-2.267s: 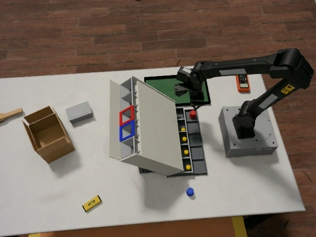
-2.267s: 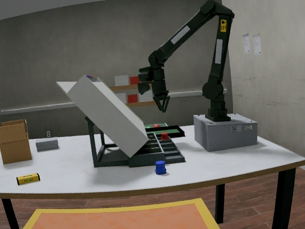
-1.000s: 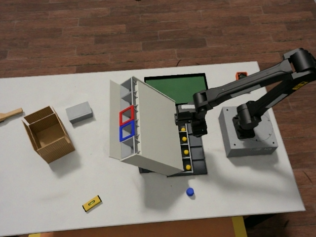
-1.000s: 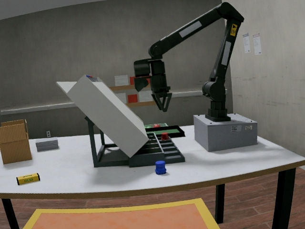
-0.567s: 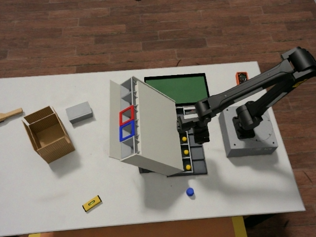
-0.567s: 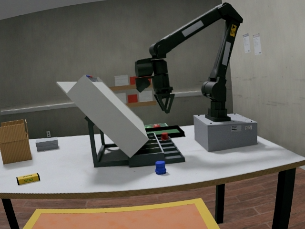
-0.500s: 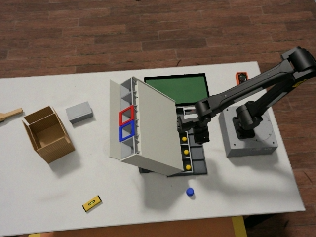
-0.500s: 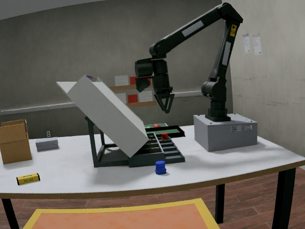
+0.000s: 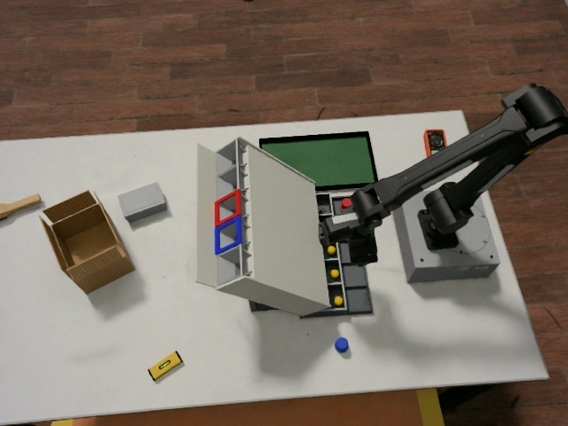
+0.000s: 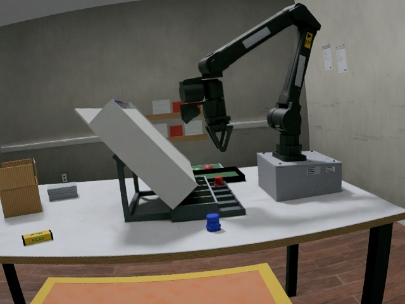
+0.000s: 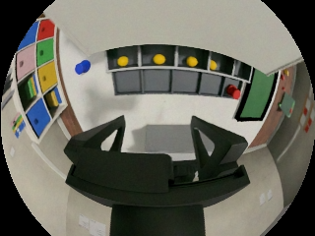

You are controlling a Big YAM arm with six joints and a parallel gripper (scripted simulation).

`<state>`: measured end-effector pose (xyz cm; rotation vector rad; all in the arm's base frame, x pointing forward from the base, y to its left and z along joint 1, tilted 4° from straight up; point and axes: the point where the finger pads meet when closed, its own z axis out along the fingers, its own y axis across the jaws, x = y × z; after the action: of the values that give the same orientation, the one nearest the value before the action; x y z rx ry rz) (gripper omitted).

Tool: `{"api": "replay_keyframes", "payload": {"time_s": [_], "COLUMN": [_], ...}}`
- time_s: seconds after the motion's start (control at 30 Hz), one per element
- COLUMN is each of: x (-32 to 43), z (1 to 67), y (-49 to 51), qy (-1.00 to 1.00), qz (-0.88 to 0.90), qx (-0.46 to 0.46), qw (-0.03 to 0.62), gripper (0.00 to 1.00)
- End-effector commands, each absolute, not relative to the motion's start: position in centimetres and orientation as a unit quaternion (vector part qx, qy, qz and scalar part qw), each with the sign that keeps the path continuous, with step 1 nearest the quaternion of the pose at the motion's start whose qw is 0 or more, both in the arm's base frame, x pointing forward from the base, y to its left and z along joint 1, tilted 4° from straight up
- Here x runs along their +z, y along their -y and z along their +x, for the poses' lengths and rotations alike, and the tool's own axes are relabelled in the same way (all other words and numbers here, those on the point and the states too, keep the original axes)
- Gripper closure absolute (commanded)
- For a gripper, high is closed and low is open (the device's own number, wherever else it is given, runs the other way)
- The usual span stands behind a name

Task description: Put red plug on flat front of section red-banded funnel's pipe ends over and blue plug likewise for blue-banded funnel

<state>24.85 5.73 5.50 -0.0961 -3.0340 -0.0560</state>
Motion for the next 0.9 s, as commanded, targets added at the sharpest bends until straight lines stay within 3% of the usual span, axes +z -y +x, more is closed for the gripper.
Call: {"api": "replay_keyframes", "payload": {"time_s": [0.0, 0.87], "x": [5.9, 2.3], "z": [28.2, 32.3], "y": [-9.7, -25.6], "qy": [0.999, 0.999], "qz": [-0.036, -0.036], "qx": [-0.021, -0.024], "qw": [0.033, 0.024], "gripper": [0.13, 0.13]}}
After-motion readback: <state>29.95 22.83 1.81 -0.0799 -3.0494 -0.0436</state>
